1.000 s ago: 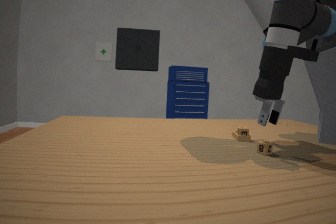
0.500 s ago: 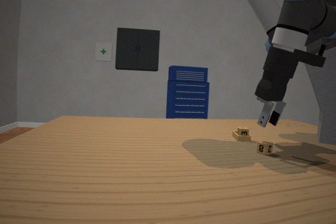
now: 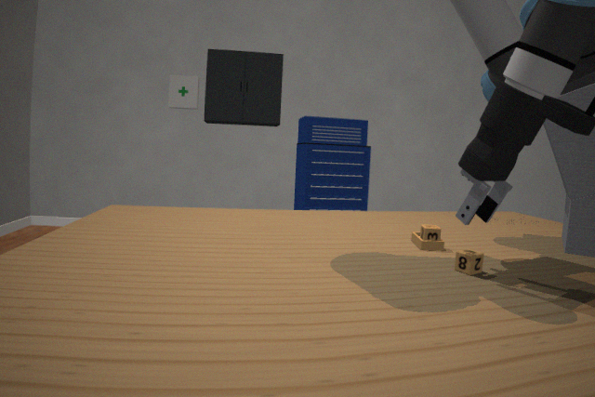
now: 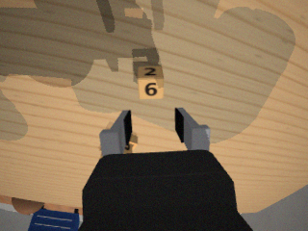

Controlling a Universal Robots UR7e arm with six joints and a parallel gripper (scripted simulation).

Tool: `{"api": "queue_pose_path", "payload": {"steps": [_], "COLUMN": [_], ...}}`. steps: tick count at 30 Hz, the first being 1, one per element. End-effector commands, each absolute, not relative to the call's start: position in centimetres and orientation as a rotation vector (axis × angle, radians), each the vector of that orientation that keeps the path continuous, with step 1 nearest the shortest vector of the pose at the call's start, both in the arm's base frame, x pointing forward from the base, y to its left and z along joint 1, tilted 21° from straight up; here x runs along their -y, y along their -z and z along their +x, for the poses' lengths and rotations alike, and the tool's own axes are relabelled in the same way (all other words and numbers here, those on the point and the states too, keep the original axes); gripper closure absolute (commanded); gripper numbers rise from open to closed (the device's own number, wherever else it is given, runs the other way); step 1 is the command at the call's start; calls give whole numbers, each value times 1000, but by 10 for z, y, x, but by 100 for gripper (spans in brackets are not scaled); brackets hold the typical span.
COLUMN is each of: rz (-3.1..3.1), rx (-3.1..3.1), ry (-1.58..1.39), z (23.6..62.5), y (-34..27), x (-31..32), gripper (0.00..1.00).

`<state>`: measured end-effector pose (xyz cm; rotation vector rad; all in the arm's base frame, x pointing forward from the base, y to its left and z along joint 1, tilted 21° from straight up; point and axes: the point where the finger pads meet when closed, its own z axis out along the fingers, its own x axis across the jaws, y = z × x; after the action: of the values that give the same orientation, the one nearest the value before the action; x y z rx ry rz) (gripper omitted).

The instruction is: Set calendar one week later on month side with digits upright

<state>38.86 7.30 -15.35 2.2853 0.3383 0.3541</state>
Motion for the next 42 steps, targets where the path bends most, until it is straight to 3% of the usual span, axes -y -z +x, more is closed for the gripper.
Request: {"api": "queue_pose_path", "payload": {"steps": [1, 42], "rz": [2271, 2020], "rx": [-330, -267], "ry": [-359, -379], "z": [390, 390], "y": [152, 156], "x": [-73, -73], "gripper": [13, 13]}}
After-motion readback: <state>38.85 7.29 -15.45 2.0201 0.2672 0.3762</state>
